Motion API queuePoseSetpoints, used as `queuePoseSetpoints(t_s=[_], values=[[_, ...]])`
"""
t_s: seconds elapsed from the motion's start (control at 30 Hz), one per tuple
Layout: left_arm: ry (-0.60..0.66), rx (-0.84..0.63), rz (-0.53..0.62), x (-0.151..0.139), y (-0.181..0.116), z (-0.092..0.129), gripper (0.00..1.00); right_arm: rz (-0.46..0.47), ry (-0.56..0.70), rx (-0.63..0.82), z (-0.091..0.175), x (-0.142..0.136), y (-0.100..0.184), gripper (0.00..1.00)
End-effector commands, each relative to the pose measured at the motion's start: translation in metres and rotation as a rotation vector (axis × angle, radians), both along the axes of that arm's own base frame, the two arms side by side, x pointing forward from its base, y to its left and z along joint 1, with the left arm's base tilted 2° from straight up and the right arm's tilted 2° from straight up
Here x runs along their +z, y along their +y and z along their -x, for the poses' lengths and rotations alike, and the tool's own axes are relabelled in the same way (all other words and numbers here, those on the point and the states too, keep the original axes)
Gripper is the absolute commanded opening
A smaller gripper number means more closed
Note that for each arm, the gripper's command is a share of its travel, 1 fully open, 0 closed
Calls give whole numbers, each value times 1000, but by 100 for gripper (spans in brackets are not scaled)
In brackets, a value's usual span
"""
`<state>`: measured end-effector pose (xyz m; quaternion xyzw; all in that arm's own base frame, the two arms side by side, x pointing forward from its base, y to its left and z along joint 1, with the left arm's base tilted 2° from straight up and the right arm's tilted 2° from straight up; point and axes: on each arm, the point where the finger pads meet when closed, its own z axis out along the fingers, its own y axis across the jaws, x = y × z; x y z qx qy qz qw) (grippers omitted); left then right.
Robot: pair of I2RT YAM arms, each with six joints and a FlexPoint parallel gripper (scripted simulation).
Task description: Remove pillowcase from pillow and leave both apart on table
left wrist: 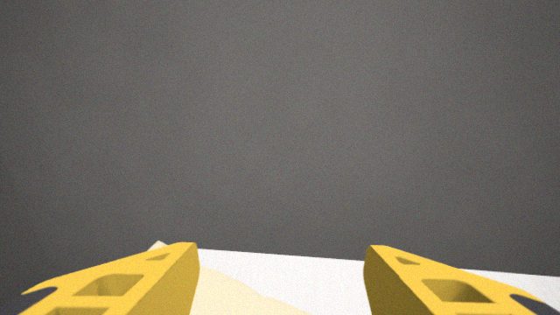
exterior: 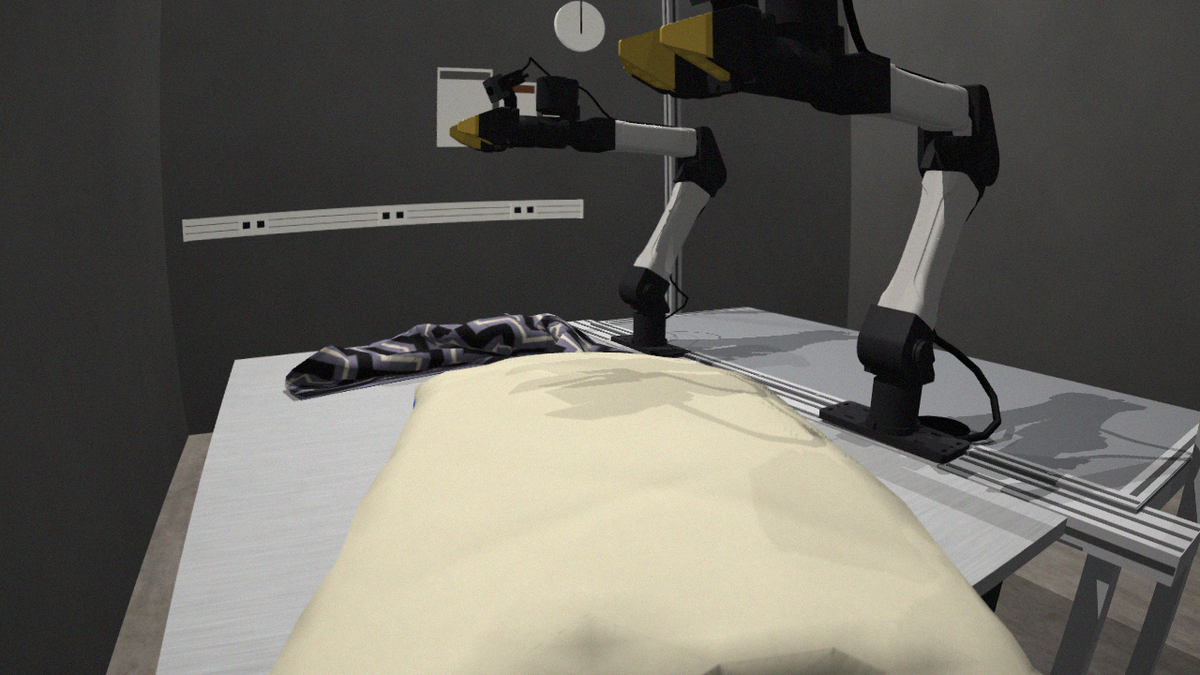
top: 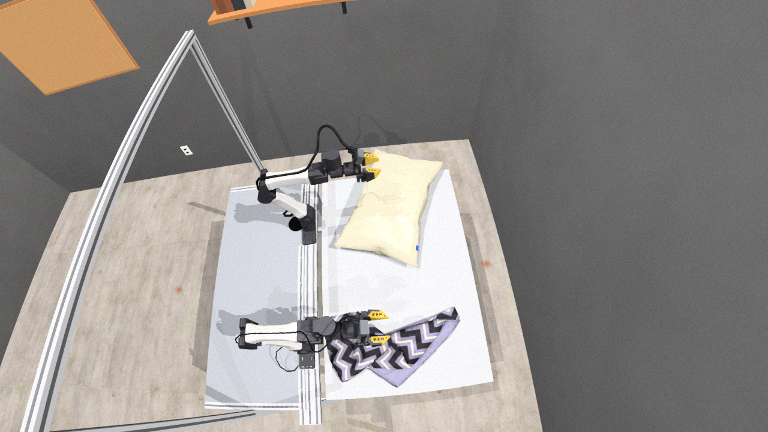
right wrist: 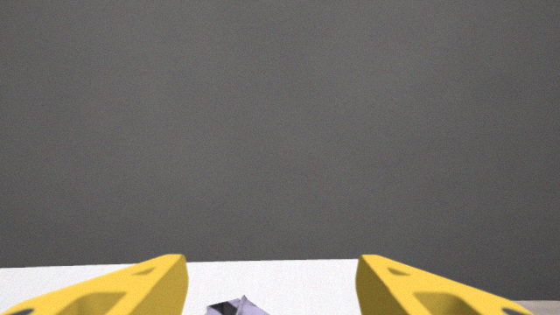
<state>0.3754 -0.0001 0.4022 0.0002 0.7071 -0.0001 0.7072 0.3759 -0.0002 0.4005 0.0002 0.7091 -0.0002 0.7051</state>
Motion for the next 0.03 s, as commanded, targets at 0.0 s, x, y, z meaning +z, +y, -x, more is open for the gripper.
queuePoseSetpoints(t_s=[0.0], values=[[-8, -10, 7, 1, -4, 6, 60, -5, 29, 11, 1, -12, 4, 60]])
